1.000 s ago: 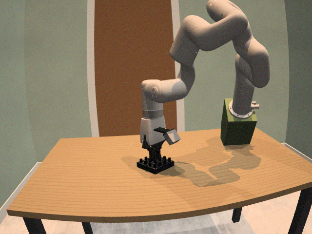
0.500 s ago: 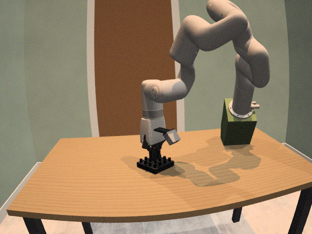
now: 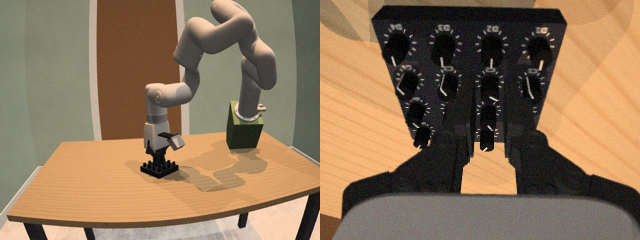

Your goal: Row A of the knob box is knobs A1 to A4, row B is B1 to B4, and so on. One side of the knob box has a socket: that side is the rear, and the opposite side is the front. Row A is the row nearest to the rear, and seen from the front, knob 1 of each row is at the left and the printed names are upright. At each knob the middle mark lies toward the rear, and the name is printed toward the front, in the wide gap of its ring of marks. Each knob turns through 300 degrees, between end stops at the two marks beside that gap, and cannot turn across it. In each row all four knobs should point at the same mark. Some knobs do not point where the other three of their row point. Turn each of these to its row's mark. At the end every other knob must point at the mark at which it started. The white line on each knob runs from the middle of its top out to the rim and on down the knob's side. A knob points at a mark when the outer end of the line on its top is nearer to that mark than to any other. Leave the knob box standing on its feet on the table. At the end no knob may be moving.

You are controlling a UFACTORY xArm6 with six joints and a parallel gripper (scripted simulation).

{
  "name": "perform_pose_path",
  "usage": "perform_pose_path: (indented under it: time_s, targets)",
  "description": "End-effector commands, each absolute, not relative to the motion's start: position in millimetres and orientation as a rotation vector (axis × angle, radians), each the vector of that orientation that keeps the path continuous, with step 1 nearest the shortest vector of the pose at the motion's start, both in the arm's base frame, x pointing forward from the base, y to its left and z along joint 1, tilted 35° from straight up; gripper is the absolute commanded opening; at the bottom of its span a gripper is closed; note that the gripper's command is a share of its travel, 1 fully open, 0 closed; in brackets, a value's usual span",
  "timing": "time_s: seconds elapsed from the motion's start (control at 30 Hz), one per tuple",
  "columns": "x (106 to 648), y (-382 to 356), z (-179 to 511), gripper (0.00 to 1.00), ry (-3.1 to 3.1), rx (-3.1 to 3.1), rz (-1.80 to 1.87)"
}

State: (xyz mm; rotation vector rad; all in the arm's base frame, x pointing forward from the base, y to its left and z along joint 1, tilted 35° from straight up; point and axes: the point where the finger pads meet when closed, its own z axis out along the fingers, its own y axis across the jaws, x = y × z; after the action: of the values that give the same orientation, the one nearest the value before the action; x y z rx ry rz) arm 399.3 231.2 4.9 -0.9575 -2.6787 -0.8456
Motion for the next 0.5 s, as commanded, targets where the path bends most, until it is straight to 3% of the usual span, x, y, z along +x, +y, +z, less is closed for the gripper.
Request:
perform_pose_path:
  time_s: [0.0,0.47]
  targets:
    - [400.5,232.9,3.2,0.19,-2.680,-0.959,-0.848]
    - [400.6,234.2,1.2,0.19,-2.680,-0.959,-0.848]
